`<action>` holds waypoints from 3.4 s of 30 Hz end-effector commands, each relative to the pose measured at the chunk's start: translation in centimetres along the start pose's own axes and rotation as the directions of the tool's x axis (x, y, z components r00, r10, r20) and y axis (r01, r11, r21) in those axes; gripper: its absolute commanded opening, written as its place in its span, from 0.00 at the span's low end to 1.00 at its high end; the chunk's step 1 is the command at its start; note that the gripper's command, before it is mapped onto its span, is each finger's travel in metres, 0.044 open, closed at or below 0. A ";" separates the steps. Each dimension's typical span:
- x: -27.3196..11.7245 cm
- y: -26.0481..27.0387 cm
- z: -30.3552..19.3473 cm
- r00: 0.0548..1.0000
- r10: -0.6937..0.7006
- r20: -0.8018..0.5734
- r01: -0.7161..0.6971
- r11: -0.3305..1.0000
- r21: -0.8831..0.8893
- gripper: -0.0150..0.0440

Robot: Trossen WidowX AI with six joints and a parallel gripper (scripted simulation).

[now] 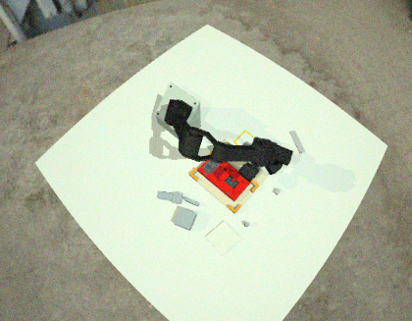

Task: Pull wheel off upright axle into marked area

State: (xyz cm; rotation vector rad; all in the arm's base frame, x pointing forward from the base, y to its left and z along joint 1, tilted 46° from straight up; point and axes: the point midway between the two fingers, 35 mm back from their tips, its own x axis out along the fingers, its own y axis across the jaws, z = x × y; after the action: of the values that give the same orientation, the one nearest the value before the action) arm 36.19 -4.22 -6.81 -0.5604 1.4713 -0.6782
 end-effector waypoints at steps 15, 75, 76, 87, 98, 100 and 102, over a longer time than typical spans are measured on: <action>-0.3 0.0 0.0 1.000 0.000 0.001 0.000 1.000 0.002 0.25; -2.3 0.1 0.0 1.000 0.000 0.006 0.000 1.000 -0.003 0.25; -2.3 0.1 0.0 1.000 0.000 0.006 0.000 1.000 -0.003 0.25; -2.7 0.1 0.0 1.000 0.000 0.007 0.000 1.000 -0.004 0.25; -3.1 0.1 0.0 1.000 0.000 0.008 0.000 1.000 -0.005 0.25; -3.1 0.1 0.0 1.000 0.000 0.008 0.001 1.000 -0.005 0.25; -3.2 0.1 0.0 1.000 -0.001 0.008 0.001 1.000 -0.005 0.25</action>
State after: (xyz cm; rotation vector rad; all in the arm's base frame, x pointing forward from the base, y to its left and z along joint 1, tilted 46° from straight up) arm 36.19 -2.11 -4.79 -0.5697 1.4705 -0.6723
